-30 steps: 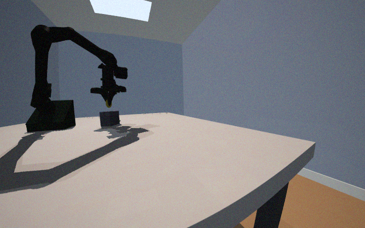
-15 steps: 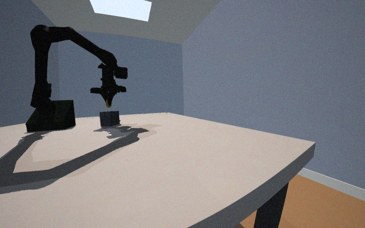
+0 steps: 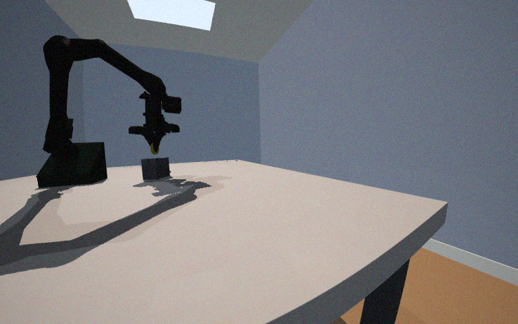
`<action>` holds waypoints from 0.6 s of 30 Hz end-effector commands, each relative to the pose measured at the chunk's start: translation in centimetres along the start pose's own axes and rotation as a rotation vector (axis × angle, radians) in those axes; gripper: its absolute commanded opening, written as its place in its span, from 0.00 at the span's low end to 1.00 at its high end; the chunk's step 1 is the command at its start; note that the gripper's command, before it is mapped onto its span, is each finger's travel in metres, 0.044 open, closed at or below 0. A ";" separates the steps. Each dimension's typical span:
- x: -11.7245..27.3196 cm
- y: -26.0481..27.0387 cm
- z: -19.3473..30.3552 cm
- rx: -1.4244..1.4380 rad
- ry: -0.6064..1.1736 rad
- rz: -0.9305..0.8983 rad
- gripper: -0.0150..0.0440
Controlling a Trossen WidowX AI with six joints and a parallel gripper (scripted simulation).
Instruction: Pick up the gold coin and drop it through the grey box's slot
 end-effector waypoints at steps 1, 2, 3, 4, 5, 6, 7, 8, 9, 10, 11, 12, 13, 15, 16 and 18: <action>-0.3 0.1 0.1 0.005 0.004 0.001 0.25; -0.3 0.1 0.1 0.005 0.004 0.001 0.25; -0.4 0.1 0.1 0.005 0.004 0.001 0.25; -0.4 0.1 0.1 0.005 0.005 0.001 0.25; -0.5 0.1 0.1 0.004 0.005 0.001 0.25; -0.5 0.1 0.1 0.004 0.005 0.001 0.25; -0.6 0.1 0.1 0.004 0.005 0.001 0.25; -0.6 0.1 0.1 0.004 0.005 0.002 0.25; -0.6 0.1 0.1 0.004 0.005 0.002 0.25; -0.7 0.1 0.1 0.004 0.005 0.002 0.25; -0.7 0.1 0.1 0.004 0.005 0.002 0.25; -0.8 0.1 0.1 0.003 0.005 0.002 0.25; -0.8 0.1 0.1 0.003 0.005 0.002 0.25; -0.9 0.1 0.1 0.004 0.005 0.002 0.25; -1.0 0.1 0.1 0.004 0.005 0.002 0.25; -1.1 0.1 0.1 0.004 0.005 0.002 0.25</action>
Point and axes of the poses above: the point midway between the two fingers, 35 mm back from their tips, its own x axis back along the fingers, its own y axis across the jaws, z = x × y, the point moved 6 cm from there along x, back along the fingers, and after that the axes turned 2 degrees about x, right-handed, at the moved point
